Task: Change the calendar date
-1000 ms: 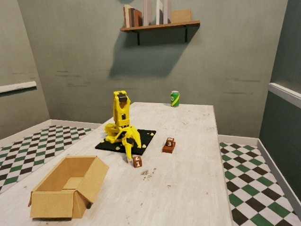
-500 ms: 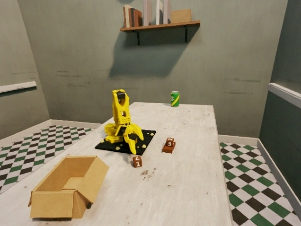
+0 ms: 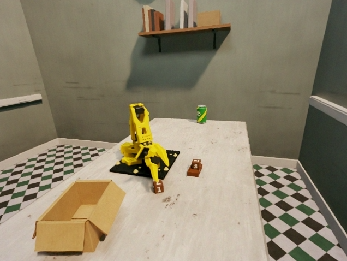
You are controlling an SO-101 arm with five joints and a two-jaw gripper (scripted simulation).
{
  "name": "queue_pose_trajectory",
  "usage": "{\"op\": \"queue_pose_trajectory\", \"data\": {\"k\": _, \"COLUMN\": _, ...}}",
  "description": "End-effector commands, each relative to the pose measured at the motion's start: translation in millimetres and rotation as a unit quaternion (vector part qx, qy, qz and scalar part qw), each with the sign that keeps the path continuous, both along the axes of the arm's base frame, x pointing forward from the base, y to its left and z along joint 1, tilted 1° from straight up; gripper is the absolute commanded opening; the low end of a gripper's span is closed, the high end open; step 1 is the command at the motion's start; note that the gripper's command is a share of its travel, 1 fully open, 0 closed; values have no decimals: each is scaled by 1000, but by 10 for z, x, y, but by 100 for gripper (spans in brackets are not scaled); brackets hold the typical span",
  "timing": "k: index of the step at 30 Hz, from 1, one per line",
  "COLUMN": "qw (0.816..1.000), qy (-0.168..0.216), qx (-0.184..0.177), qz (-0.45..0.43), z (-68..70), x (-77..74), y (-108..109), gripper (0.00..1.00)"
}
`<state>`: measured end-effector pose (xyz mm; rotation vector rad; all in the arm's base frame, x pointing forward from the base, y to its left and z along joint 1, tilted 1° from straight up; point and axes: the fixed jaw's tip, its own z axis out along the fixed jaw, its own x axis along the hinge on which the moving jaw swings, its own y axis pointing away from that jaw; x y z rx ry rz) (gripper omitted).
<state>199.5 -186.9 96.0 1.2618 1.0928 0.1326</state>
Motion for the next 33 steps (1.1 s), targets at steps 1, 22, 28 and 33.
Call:
{"op": "queue_pose_trajectory", "data": {"k": 1, "qw": 995, "qy": 98, "qx": 25, "qz": 17, "z": 4, "x": 162, "y": -116, "gripper": 35}}
{"op": "queue_pose_trajectory", "data": {"k": 22, "qw": 981, "qy": 186, "qx": 21, "qz": 43, "z": 52, "x": 142, "y": -93, "gripper": 35}}
{"op": "queue_pose_trajectory", "data": {"k": 28, "qw": 977, "qy": 208, "qx": 22, "qz": 51, "z": 73, "x": 116, "y": -66, "gripper": 35}}
{"op": "queue_pose_trajectory", "data": {"k": 33, "qw": 972, "qy": 227, "qx": 24, "qz": 57, "z": 88, "x": 100, "y": -48, "gripper": 35}}
